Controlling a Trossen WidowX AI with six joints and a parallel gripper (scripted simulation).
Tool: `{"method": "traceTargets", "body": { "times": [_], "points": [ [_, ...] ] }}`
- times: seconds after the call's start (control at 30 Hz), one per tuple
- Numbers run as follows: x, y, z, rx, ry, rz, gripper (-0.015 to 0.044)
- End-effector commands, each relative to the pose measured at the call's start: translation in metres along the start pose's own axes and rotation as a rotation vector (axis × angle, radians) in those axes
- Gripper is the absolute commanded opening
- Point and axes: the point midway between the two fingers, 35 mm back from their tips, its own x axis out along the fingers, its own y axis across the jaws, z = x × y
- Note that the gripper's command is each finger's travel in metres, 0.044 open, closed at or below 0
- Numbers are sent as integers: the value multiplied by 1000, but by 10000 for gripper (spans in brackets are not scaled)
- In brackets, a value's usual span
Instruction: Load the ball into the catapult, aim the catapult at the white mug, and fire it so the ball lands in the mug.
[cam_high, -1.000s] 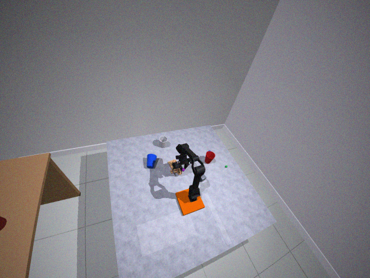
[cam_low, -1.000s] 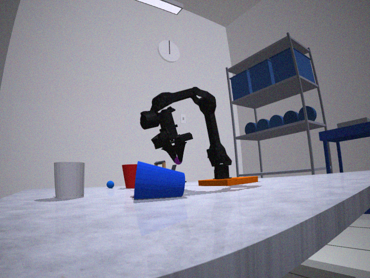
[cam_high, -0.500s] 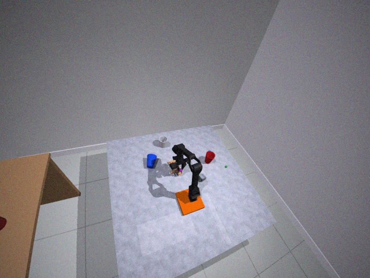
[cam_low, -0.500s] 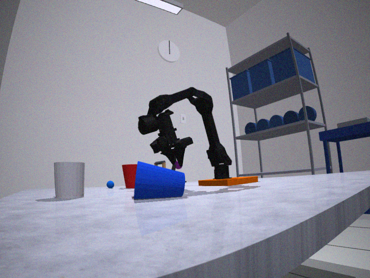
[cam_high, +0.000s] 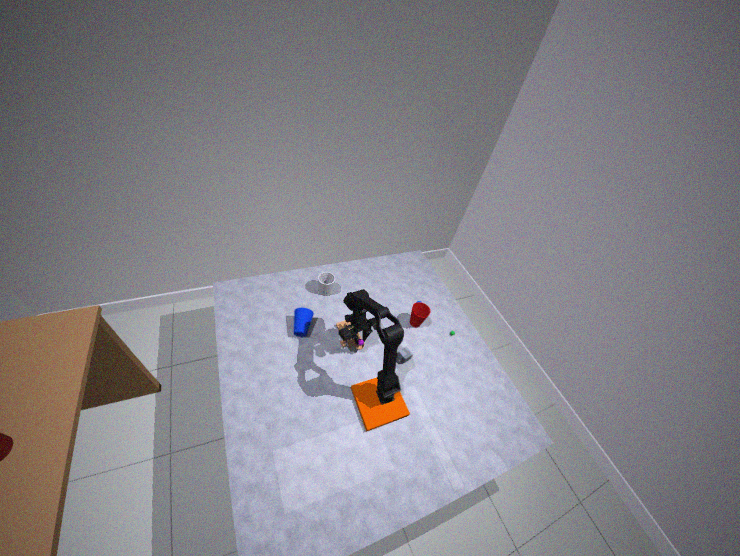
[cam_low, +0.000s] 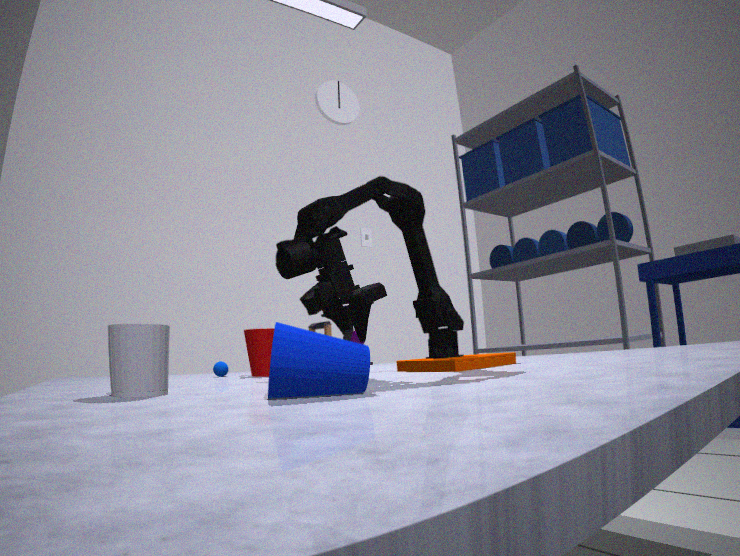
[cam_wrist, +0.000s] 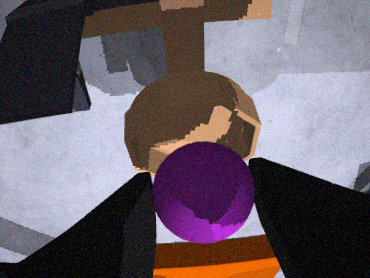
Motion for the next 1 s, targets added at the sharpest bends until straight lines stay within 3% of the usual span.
{"method": "traceTargets", "body": {
  "times": [0.0,0.1,0.43,0.67,0.77,0.8,0.97],
  "points": [
    [-1,0,0,0,-1,0,0],
    [-1,0,0,0,-1,0,0],
    [-3,0,-1,0,-7,0,263],
    [-86,0,-34,0,-212,-1,440],
    [-103,0,-45,0,-258,-1,440],
    [-88,0,-33,0,-225,0,440],
    [-104,0,7,-13,-370,10,440]
  ]
}}
